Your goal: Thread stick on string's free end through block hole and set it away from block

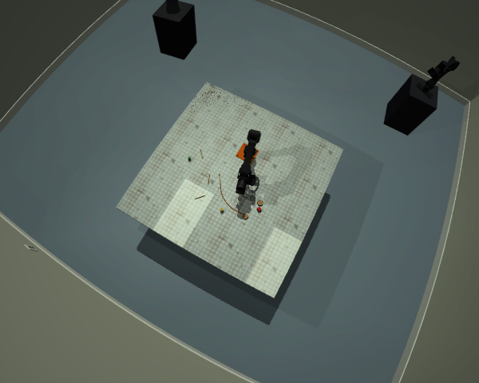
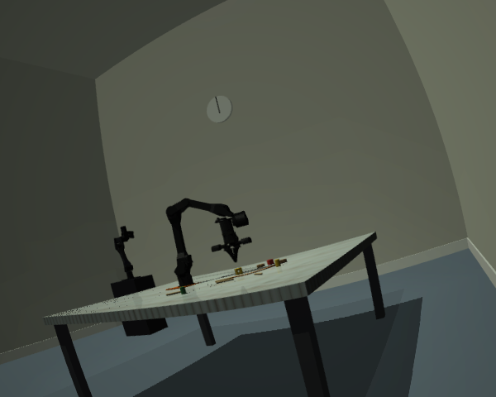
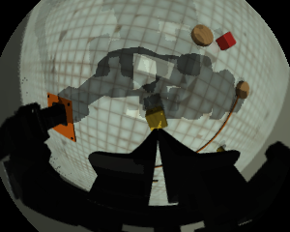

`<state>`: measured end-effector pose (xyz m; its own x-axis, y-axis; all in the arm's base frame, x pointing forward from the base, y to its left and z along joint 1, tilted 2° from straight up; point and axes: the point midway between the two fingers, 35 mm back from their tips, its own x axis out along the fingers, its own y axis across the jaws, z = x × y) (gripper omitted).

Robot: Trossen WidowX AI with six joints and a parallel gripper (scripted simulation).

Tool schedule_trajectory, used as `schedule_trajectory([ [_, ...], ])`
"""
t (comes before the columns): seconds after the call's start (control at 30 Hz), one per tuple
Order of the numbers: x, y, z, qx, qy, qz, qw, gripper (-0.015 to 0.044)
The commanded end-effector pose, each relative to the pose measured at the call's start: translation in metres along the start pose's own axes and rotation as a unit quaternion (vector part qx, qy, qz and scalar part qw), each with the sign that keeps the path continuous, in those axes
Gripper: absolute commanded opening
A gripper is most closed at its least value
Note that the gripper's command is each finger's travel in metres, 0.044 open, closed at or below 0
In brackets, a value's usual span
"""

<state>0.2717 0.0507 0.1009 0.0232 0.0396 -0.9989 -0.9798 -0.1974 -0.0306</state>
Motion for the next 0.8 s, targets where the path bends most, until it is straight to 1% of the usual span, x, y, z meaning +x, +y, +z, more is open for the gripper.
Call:
schedule_trajectory([
  [0.0, 0.0, 0.0, 0.0, 0.0, 0.0, 0.0, 1.0, 0.0],
  [0.27, 0.0, 0.0, 0.0, 0.0, 0.0, 0.0, 1.0, 0.0],
  [0.57, 0.0, 0.0, 0.0, 0.0, 0.0, 0.0, 1.0, 0.0236],
  [0.63, 0.0, 0.0, 0.0, 0.0, 0.0, 0.0, 1.0, 0.0238],
  [0.77, 0.0, 0.0, 0.0, 0.0, 0.0, 0.0, 1.0, 0.0133],
])
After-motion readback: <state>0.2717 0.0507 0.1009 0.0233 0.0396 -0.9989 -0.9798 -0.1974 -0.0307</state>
